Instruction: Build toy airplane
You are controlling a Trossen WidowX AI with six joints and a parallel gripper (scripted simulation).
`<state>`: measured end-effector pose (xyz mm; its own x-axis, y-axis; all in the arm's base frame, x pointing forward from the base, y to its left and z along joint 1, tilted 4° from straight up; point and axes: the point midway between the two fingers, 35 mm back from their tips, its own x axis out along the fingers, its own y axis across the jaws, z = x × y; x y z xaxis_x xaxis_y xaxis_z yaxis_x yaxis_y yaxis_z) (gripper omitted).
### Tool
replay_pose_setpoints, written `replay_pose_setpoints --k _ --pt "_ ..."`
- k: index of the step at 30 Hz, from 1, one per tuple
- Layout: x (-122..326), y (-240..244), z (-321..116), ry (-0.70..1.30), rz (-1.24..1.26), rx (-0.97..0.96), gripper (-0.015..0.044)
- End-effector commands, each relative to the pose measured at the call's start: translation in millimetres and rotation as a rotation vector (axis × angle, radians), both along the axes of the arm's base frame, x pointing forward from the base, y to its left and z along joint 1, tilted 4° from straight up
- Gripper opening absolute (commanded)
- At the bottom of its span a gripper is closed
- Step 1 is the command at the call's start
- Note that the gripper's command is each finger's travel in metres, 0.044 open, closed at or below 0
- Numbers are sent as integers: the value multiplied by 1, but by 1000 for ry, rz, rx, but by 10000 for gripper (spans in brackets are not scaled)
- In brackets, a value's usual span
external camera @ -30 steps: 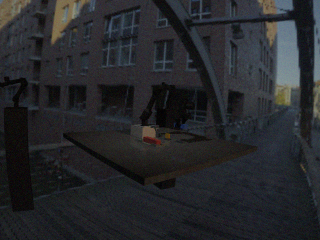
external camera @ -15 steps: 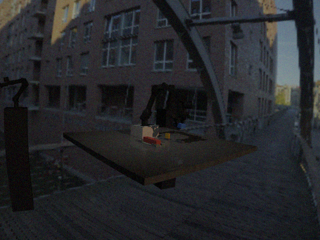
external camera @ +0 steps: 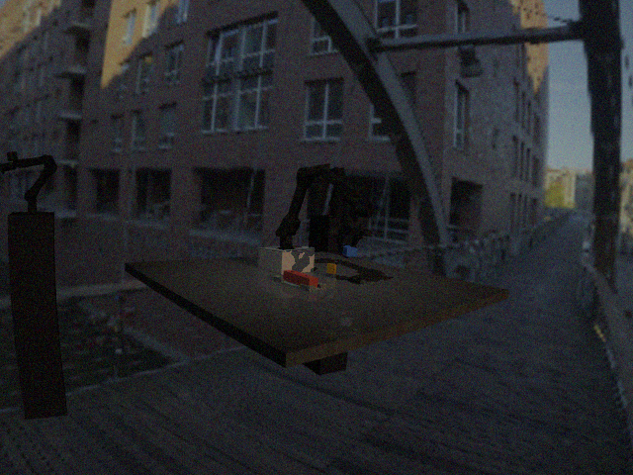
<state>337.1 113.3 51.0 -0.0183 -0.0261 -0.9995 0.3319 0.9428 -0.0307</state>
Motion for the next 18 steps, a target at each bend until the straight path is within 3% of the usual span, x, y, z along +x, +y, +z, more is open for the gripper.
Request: replay_pose_setpoints --k 1,18 --pt "3 -14 -1 -6 -76 -6 0" --pt "6 -70 -9 -16 -377 -17 0"
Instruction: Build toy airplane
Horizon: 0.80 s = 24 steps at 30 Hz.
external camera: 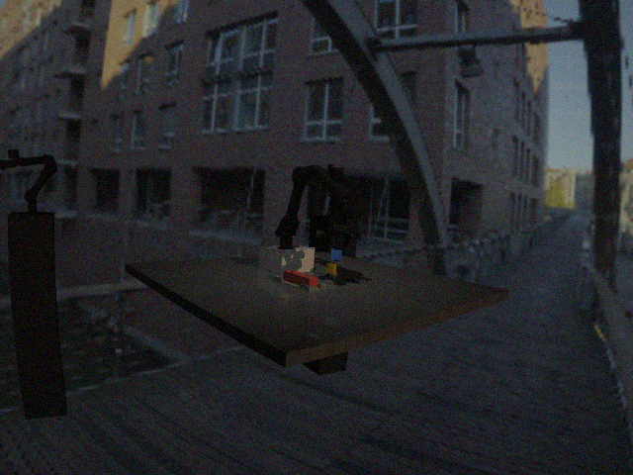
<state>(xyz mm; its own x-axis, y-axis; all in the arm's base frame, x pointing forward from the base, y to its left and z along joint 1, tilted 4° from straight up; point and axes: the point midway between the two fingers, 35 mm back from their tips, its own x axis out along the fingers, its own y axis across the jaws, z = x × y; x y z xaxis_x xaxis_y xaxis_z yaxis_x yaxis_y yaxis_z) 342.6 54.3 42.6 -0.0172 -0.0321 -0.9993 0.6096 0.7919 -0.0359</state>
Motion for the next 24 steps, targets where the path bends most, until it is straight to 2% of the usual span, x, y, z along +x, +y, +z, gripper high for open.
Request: replay_pose_setpoints --k 1,24 --pt "0 -15 -1 -5 -78 -7 0" --pt "-11 -89 -12 -21 -508 -22 0"
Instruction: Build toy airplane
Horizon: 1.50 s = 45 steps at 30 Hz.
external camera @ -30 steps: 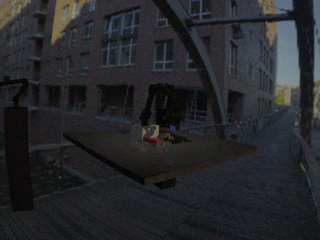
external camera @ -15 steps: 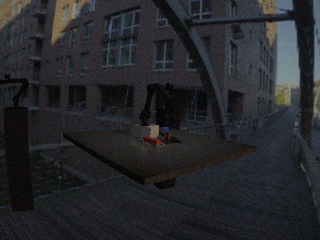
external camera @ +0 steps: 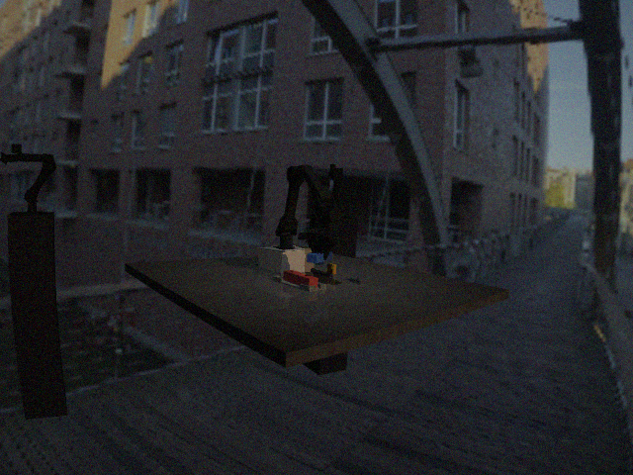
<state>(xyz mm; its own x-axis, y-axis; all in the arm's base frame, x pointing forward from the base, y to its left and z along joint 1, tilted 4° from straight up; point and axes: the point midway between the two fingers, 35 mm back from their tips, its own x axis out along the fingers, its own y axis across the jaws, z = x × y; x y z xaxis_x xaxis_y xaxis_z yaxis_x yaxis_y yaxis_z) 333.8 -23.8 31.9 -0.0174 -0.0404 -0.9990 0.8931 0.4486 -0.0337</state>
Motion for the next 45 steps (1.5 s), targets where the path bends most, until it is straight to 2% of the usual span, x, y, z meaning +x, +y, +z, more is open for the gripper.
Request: replay_pose_setpoints --k 1,18,25,26,45 --pt "-3 -14 -1 -4 -79 -7 0" --pt "-20 -59 -8 -14 -368 -19 0" --pt "-20 -59 -8 -14 -368 -19 184" --pt "-20 -59 -8 -14 -368 -19 195" --pt "-20 -60 -17 -14 -368 -19 195"
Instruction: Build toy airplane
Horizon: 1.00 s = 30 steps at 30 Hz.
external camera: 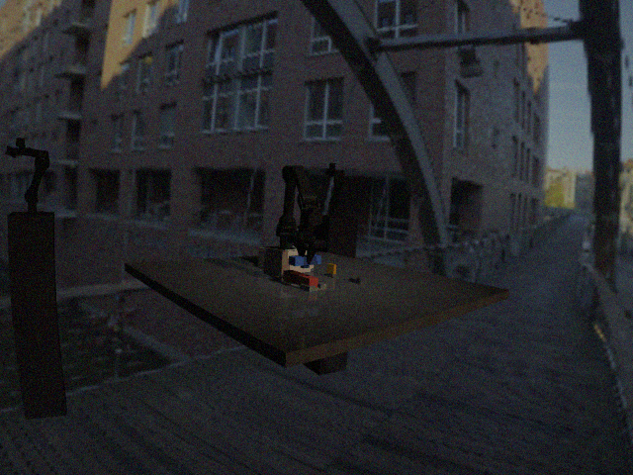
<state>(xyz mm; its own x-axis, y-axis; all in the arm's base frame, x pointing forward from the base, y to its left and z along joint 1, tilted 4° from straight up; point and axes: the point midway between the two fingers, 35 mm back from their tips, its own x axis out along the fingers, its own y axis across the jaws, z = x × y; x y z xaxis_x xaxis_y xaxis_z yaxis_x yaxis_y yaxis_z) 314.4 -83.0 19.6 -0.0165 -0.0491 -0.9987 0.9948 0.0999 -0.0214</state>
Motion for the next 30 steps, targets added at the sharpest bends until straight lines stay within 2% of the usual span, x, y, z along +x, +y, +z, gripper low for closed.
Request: replay_pose_setpoints --k 1,23,28,30 --pt "-1 -1 -6 4 -3 -3 195" --pt "-2 -3 -36 4 -3 -4 195" --pt "-2 -2 -34 4 -6 1 161" --pt "-2 -2 -34 4 -6 1 109"
